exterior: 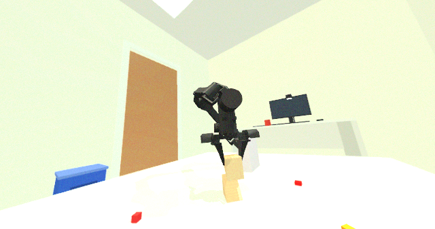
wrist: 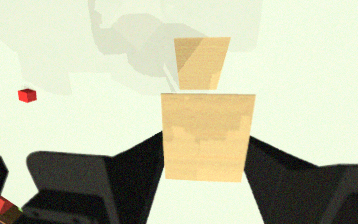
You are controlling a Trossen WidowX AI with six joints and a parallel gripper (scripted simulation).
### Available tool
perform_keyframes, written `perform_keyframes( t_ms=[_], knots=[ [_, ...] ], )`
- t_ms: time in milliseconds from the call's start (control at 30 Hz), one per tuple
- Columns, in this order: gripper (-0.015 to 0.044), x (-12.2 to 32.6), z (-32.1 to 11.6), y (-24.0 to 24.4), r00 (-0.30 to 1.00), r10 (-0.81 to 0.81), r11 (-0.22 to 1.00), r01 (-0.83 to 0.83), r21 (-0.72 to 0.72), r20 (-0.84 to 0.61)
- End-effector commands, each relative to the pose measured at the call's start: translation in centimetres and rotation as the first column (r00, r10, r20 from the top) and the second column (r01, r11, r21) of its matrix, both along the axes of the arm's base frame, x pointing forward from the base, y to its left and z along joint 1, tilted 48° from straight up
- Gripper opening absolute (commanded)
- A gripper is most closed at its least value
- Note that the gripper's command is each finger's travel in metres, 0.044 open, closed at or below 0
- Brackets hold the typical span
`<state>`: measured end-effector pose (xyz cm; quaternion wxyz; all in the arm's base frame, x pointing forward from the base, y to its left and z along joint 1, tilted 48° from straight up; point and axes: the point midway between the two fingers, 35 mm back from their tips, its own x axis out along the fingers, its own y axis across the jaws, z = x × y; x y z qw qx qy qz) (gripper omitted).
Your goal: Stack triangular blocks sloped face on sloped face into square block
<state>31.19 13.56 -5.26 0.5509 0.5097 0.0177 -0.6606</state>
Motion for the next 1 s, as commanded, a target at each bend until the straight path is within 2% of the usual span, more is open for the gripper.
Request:
perform_keyframes(
  t_ms=[0,400,967],
  knots=[
    [0.0,-0.5,-0.6,-1.9,1.0,-0.005,1.0,0.005,-0.024,-0.007],
    [0.0,-1.0,-2.0,-4.8,1.0,-0.006,1.0,0.006,-0.028,-0.007],
    [0.0,-1.0,-2.1,-4.7,1.0,-0.005,1.0,0.005,-0.024,-0.007]
  ],
)
